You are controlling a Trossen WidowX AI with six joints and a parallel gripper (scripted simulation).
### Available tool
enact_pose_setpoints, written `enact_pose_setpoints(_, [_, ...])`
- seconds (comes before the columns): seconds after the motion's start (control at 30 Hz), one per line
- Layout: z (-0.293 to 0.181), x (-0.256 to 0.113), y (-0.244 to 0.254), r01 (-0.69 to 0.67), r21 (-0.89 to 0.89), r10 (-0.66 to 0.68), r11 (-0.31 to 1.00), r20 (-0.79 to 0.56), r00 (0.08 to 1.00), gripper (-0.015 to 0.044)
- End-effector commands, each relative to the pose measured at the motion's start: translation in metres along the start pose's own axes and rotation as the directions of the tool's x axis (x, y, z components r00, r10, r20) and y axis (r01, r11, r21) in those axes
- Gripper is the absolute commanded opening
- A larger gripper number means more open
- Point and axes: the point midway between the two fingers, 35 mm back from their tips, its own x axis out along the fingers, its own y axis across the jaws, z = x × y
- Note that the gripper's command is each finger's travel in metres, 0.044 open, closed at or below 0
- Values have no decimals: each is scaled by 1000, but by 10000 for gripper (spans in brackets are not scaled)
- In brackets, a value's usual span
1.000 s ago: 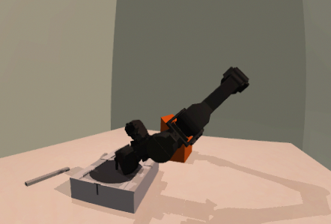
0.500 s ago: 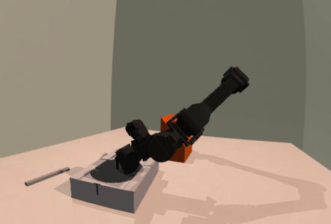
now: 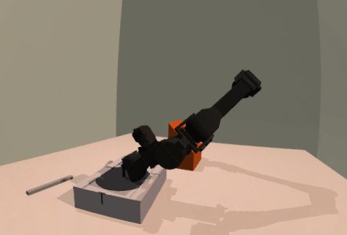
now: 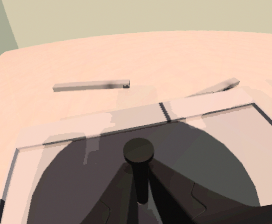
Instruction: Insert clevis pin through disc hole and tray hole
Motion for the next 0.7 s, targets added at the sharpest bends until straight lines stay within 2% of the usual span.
enact_pose_setpoints(0.0, [0, 1, -3, 3, -4, -3, 1000, -2, 1000, 0])
enact_pose_setpoints(0.67, [0, 1, -8, 3, -4, -3, 1000, -2, 1000, 0])
